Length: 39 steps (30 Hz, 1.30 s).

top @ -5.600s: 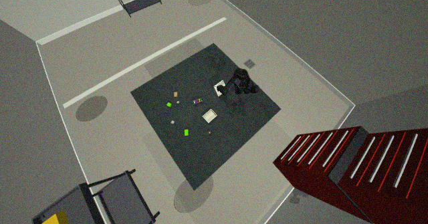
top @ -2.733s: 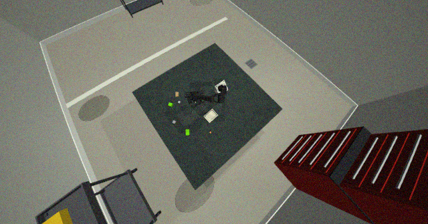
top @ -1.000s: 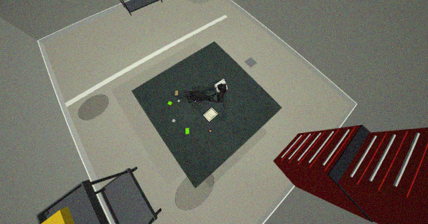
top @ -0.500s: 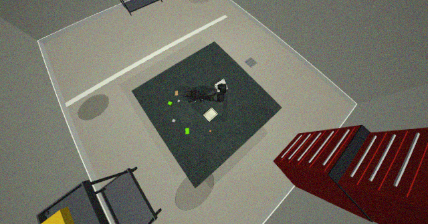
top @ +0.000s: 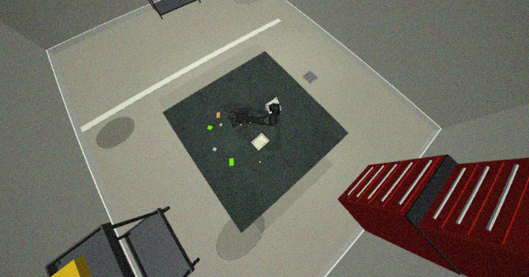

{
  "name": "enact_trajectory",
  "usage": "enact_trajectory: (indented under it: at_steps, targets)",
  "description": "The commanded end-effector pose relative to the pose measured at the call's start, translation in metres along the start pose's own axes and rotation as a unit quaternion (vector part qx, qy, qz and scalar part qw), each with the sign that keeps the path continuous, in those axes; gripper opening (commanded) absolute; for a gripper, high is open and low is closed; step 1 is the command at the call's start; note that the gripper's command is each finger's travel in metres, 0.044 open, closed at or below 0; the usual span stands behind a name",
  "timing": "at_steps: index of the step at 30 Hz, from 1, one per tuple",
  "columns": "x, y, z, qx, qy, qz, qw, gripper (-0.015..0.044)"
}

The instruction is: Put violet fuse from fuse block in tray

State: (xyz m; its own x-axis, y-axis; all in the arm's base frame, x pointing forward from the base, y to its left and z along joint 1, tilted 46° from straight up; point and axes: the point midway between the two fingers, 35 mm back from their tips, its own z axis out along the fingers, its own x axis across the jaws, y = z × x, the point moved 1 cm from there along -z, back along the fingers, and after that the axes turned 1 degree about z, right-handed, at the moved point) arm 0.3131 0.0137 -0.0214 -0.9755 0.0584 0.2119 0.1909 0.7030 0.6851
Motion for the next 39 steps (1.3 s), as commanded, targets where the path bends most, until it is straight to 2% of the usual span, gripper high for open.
enact_trajectory:
  at_steps: [1,39]
  targets:
    - [0.0,0.0,-0.002,0.002,0.001,-0.003,1.0,0.0]
    - [0.001,0.0,-0.021,0.001,0.001,-0.001,1.0,0.0]
